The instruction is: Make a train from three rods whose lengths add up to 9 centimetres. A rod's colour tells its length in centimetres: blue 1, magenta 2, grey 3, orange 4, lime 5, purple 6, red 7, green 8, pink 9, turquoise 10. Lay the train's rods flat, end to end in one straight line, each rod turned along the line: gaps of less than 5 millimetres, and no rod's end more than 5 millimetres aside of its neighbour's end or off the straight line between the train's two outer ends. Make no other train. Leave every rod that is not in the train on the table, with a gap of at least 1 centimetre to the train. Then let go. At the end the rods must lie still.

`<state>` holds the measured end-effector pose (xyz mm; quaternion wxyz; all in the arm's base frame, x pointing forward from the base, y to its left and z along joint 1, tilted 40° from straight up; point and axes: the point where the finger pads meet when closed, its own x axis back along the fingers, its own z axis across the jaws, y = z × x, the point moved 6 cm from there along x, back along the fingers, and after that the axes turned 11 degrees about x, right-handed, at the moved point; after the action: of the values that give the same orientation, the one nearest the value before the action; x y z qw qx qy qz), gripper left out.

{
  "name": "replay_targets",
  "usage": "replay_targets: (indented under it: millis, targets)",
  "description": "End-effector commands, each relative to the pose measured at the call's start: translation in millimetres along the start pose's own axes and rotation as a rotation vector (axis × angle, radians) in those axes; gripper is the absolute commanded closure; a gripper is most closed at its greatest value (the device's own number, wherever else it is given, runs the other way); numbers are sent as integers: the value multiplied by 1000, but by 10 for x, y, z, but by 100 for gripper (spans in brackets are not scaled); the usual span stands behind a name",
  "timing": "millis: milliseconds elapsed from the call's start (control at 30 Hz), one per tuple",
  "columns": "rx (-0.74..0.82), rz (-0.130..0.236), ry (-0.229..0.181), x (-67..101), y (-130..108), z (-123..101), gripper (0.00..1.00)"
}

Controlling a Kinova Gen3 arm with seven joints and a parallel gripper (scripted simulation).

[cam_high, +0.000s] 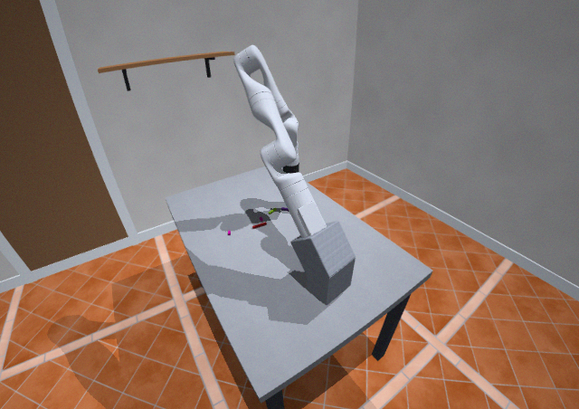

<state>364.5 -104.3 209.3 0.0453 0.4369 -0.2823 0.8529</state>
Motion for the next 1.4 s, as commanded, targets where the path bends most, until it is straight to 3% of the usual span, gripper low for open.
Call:
replay_targets:
  millis: [0, 333, 767, 1367]
  targets:
    - [0, 0, 1, 4, 1, 3, 0]
    - [0, 0, 1, 38, 1, 3, 0]
    - [0, 0, 1, 227, 1, 3, 0]
    - [0, 0, 1, 679, 1, 2, 0]
